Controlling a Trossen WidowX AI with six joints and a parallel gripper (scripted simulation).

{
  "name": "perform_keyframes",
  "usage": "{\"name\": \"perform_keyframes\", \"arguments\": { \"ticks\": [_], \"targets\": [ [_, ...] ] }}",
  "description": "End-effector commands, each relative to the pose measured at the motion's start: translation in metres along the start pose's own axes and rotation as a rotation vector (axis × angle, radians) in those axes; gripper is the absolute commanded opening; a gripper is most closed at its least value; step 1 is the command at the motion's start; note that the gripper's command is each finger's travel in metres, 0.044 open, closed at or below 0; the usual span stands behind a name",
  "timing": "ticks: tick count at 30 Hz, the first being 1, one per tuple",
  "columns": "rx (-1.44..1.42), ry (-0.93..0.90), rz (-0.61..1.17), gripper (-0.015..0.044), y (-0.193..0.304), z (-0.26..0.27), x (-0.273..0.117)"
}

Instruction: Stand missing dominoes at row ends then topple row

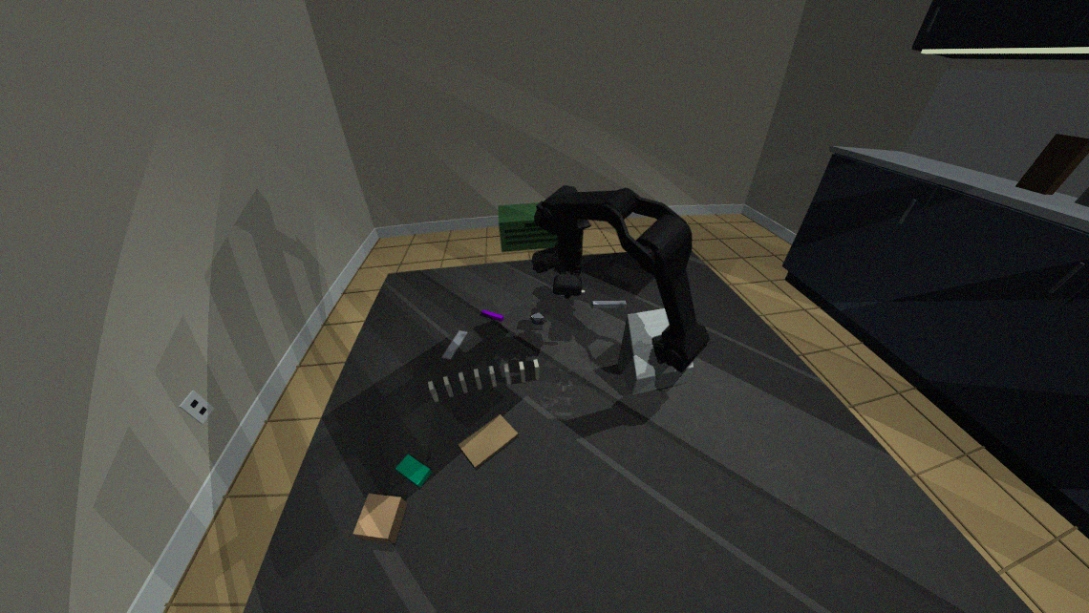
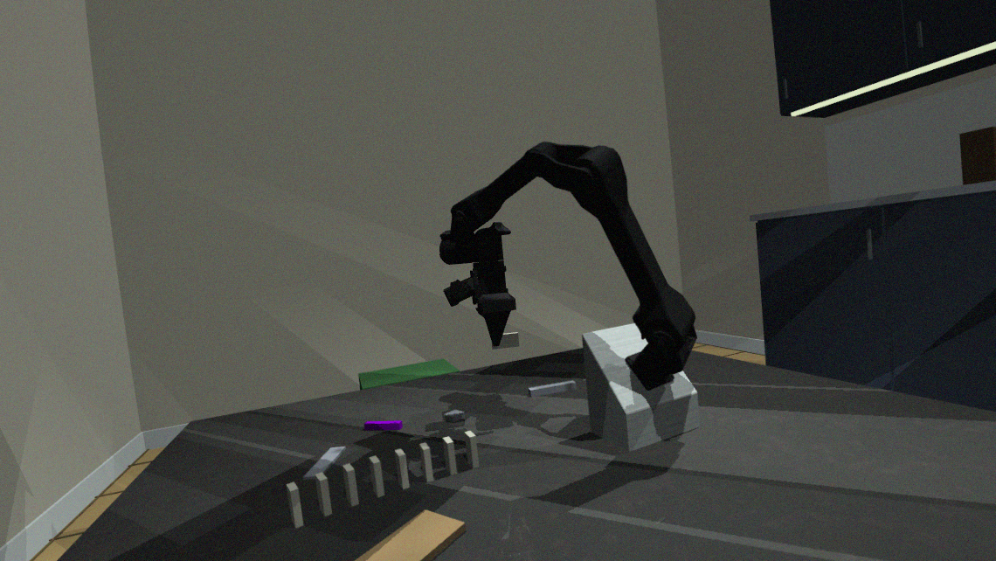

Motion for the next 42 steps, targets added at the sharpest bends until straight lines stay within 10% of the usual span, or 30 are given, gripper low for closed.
{"name": "perform_keyframes", "arguments": {
  "ticks": [1,17,42],
  "targets": [
    [-0.001,0.001,0.012,0.0029,-0.003,0.005,-0.005],
    [0.224,-0.012,0.013,0.0029,-0.057,0.224,-0.005],
    [0.165,0.290,-0.104,0.0029,-0.047,0.238,0.039]
  ]
}}
Point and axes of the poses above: the point midway between the two fingers, 35 mm back from their tips, its own x axis out along the fingers, its own z axis across the jaws, y = z × x, the point moved 10 cm from there along -x, back along the fingers, and after that the axes turned 2 degrees about -x, right-handed, at the moved point
